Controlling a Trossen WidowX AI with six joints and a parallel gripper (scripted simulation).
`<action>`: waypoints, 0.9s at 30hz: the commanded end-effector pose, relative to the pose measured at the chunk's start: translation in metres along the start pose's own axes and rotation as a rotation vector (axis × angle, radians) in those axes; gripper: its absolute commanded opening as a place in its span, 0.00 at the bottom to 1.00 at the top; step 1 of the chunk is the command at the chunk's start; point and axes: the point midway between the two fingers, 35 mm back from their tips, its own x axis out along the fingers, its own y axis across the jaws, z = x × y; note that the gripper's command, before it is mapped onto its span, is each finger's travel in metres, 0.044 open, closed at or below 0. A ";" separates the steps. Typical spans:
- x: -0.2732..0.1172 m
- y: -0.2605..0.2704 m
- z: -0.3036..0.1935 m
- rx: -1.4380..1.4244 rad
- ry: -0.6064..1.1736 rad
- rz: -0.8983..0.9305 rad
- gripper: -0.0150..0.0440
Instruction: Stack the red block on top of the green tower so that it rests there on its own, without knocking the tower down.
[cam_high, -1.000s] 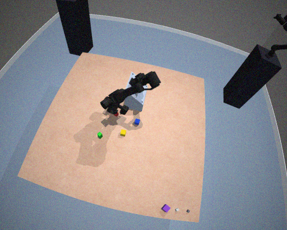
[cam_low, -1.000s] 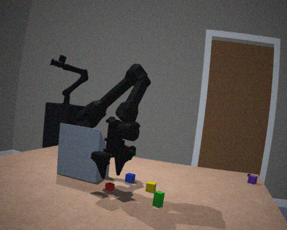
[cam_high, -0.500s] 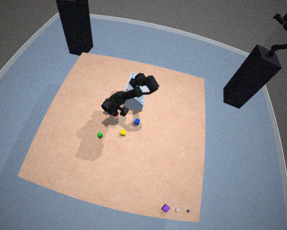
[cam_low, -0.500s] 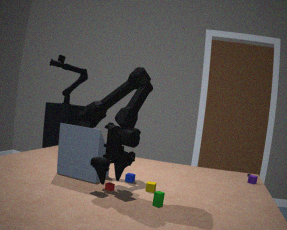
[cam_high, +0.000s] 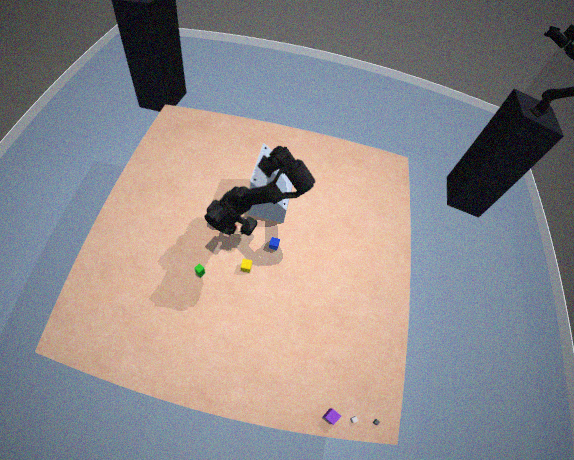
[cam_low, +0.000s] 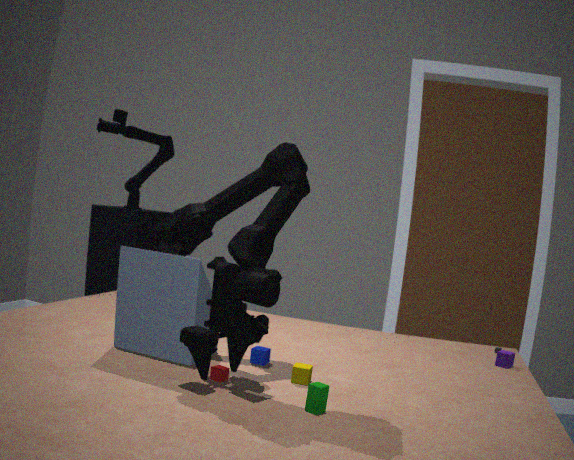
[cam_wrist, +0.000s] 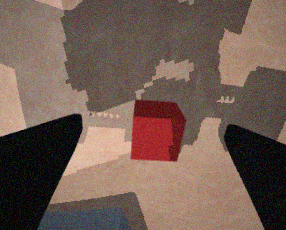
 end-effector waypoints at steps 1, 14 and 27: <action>0.002 0.001 0.000 0.005 -0.002 0.006 1.00; 0.002 0.001 0.000 0.005 -0.002 0.006 0.91; 0.002 0.001 0.000 0.005 -0.002 0.006 0.40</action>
